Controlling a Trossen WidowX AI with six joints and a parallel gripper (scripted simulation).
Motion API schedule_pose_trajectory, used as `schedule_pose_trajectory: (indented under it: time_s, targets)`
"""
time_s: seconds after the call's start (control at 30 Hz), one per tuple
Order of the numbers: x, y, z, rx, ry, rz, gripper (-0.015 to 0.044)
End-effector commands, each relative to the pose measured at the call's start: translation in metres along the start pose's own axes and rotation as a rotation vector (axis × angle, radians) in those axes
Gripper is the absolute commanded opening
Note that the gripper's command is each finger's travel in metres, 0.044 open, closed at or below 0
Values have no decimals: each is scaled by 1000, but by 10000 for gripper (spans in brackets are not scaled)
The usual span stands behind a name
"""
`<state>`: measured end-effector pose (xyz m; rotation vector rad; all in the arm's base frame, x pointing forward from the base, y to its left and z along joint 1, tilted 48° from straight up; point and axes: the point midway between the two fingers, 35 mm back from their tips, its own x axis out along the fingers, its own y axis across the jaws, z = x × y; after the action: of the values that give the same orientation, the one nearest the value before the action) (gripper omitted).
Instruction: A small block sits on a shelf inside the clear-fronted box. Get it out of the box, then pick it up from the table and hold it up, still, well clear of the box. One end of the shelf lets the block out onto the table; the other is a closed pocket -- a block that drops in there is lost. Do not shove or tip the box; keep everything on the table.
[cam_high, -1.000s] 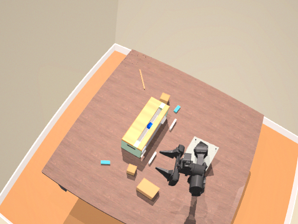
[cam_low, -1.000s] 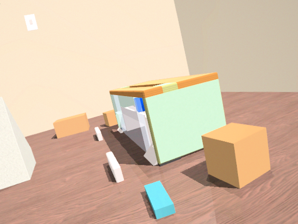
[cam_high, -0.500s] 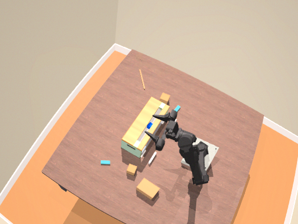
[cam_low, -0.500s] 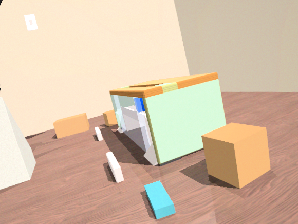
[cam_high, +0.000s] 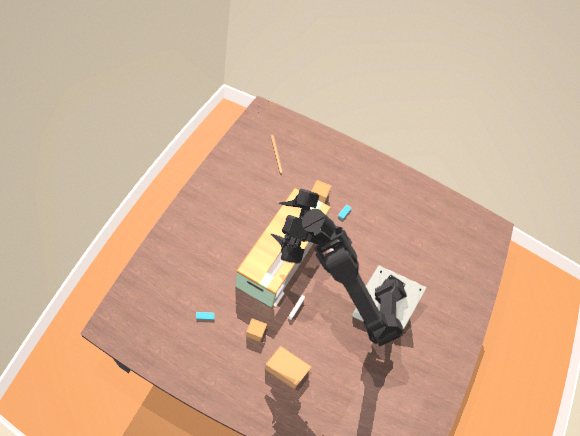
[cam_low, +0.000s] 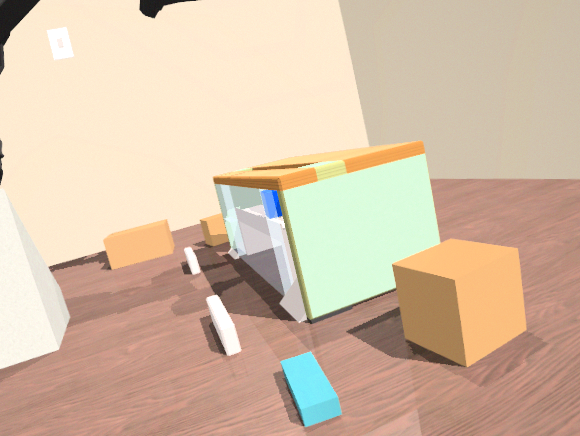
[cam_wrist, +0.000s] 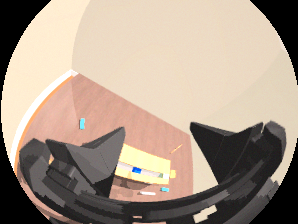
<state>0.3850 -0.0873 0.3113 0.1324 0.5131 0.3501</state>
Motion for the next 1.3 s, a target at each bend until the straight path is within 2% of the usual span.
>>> schedule_pose_trajectory:
  time_s: [0.0, 0.3, 0.6, 1.27]
  targets:
    - [47, 12, -58, -219, 203, 98, 400]
    - [93, 48, -156, -653, 493, 400, 400]
    - [98, 88, -246, -1061, 662, 853, 400]
    - [106, 94, -256, -1074, 665, 870, 400]
